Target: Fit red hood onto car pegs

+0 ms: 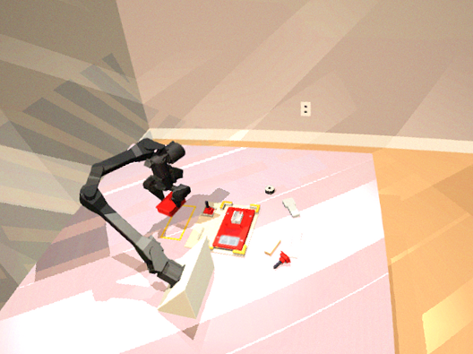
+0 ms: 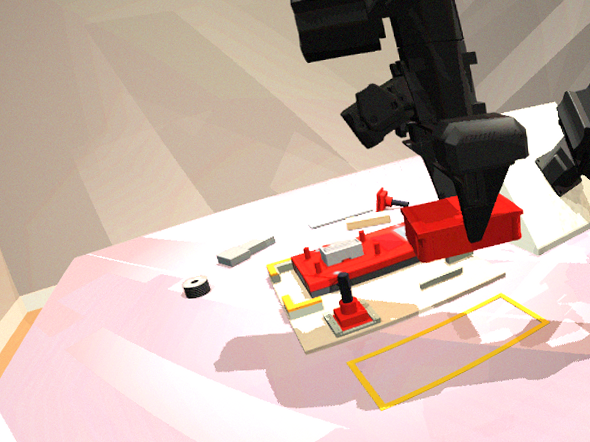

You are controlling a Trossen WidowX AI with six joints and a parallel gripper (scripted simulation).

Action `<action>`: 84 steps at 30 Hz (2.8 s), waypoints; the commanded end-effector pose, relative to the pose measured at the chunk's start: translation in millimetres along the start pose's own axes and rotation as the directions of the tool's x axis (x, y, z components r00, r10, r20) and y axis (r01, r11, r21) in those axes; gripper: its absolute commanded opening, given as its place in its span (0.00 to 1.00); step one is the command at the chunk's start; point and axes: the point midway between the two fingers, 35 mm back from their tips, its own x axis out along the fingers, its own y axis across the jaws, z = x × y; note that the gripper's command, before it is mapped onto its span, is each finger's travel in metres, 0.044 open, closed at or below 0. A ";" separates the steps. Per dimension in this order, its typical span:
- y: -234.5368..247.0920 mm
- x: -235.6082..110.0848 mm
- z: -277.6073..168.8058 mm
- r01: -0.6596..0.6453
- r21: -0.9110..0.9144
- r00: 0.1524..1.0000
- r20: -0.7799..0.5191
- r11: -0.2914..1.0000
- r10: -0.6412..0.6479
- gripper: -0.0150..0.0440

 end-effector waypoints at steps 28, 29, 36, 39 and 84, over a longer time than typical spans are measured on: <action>-80.6 -5.1 64.0 0.014 -0.106 1.000 0.006 0.994 -0.013 0.25; -83.6 -5.1 65.7 0.014 -0.110 1.000 0.006 0.994 -0.013 0.25; -105.1 -4.8 76.7 0.014 -0.136 1.000 0.005 0.991 -0.013 0.25; -114.4 -4.5 80.9 0.013 -0.147 1.000 0.005 0.989 -0.013 0.25; -207.7 54.7 107.7 -0.003 -0.250 1.000 -0.003 0.968 0.002 0.25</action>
